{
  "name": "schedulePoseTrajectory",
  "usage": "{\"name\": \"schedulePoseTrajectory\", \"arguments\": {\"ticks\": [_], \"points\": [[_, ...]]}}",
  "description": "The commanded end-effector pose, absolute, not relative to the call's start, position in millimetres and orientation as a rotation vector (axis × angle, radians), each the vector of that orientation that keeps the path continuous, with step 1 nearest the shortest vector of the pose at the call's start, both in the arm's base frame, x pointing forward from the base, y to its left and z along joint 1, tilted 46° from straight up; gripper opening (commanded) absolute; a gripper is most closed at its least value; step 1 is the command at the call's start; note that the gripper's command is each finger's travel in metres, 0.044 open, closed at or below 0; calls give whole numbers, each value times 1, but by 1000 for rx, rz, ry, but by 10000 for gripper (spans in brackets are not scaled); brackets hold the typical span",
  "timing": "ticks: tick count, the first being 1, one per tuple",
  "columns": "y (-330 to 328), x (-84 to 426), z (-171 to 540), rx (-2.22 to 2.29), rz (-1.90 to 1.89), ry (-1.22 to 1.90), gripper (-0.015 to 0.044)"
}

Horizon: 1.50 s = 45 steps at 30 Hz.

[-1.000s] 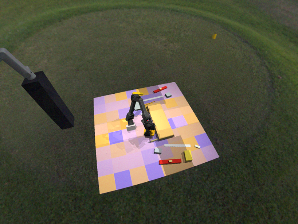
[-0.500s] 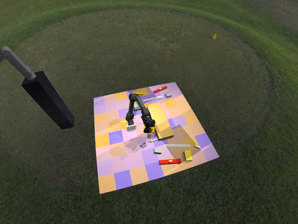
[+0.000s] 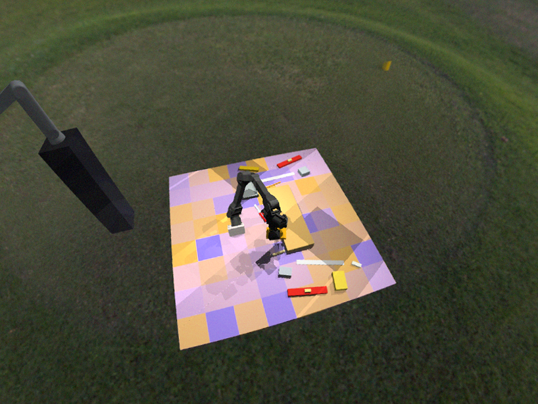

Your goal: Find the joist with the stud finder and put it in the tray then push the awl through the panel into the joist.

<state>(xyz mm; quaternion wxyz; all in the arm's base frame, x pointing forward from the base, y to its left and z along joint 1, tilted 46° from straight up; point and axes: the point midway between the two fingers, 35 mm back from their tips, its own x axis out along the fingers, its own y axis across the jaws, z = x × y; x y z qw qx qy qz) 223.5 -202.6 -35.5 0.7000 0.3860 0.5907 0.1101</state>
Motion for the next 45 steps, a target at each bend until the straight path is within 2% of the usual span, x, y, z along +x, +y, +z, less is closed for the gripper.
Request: {"name": "schedulePoseTrajectory", "arguments": {"ticks": [1, 33, 45], "points": [[-212, 240, -35, 828, 276, 1294, 0], [-229, 351, -47, 656, 496, 1190, 0], [-223, 354, -55, 652, 500, 1188, 0]]}}
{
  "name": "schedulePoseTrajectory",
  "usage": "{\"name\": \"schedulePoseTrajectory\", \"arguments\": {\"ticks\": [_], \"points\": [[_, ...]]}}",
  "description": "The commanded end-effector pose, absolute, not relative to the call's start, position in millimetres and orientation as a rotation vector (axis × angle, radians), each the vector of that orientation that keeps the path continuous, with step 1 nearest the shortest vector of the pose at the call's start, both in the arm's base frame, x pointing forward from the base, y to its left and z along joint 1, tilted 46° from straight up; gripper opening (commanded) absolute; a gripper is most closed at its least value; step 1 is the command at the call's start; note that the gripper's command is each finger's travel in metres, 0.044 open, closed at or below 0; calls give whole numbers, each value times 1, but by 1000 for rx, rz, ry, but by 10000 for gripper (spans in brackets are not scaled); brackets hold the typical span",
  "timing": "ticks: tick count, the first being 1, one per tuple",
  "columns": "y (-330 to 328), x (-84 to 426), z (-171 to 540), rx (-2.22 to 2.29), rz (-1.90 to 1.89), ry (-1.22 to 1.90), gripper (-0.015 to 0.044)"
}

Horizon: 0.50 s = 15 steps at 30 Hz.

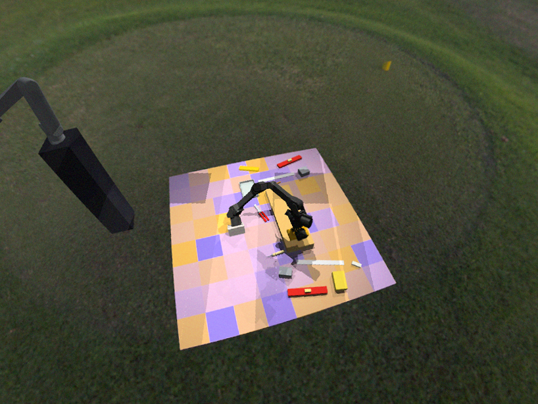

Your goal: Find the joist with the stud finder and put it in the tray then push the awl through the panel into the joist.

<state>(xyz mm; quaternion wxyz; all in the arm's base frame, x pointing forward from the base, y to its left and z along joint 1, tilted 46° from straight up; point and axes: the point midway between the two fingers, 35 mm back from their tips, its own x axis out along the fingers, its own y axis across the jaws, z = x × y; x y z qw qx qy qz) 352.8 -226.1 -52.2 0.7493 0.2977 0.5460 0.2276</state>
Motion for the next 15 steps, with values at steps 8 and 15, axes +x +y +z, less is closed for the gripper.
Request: {"name": "schedulePoseTrajectory", "arguments": {"ticks": [8, 15], "points": [[-216, 355, -62, 652, 500, 1188, 0], [-210, 356, -69, 652, 501, 1187, 0]]}}
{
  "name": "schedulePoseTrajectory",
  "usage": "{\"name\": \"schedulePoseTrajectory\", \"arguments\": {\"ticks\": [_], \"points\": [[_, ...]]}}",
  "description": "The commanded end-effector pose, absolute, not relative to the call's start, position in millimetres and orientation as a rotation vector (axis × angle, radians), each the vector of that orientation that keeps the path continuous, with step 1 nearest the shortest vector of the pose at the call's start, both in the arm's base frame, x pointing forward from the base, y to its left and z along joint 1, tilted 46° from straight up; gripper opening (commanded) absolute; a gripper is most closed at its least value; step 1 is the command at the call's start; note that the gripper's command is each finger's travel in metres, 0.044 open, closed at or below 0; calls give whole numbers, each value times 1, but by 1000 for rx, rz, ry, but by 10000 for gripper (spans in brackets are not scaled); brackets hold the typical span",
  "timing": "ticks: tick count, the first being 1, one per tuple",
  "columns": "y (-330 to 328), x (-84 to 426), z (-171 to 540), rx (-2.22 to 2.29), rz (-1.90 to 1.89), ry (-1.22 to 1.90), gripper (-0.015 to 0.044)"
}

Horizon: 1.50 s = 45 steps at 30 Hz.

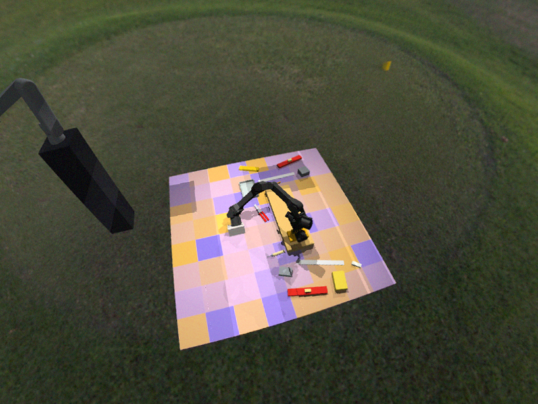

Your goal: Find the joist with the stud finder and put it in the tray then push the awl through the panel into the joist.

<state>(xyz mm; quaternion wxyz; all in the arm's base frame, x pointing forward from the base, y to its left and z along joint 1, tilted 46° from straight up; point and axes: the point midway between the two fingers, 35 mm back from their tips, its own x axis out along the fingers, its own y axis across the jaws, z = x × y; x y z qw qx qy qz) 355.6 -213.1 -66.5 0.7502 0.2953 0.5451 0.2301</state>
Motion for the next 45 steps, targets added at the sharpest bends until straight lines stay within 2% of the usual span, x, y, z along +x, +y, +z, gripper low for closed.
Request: {"name": "schedulePoseTrajectory", "arguments": {"ticks": [1, 45], "points": [[-209, 356, -70, 652, 501, 1187, 0], [-171, 356, -101, 654, 503, 1186, 0]]}}
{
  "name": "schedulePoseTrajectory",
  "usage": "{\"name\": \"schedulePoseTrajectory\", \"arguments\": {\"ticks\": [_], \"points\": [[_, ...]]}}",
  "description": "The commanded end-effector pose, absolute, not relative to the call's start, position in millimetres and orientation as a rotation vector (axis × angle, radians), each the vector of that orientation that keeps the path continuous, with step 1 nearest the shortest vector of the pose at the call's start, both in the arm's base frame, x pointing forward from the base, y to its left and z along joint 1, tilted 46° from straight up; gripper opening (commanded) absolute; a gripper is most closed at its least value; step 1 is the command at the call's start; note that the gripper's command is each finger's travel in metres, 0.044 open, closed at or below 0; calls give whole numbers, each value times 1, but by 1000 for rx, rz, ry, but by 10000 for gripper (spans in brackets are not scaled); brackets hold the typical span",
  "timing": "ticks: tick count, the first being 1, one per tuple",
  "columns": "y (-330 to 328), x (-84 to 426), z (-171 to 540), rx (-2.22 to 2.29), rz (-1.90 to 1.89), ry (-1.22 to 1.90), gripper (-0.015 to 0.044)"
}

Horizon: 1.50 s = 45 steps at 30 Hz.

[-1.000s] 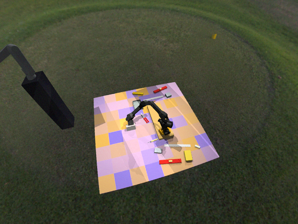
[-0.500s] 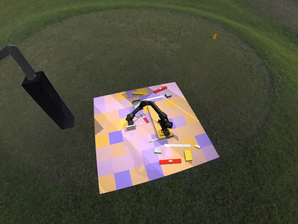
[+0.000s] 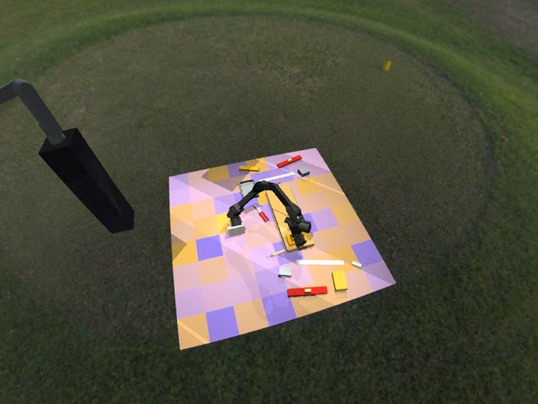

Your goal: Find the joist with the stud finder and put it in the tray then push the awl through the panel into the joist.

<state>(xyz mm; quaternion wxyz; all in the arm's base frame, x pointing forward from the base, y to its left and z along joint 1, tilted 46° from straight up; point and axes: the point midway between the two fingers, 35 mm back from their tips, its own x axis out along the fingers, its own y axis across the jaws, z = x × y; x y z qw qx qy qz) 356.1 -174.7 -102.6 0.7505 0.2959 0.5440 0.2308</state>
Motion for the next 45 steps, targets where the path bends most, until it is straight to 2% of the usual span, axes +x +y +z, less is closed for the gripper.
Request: {"name": "schedulePoseTrajectory", "arguments": {"ticks": [1, 45], "points": [[-169, 356, -99, 655, 503, 1186, 0], [-44, 354, 22, 666, 510, 1187, 0]]}}
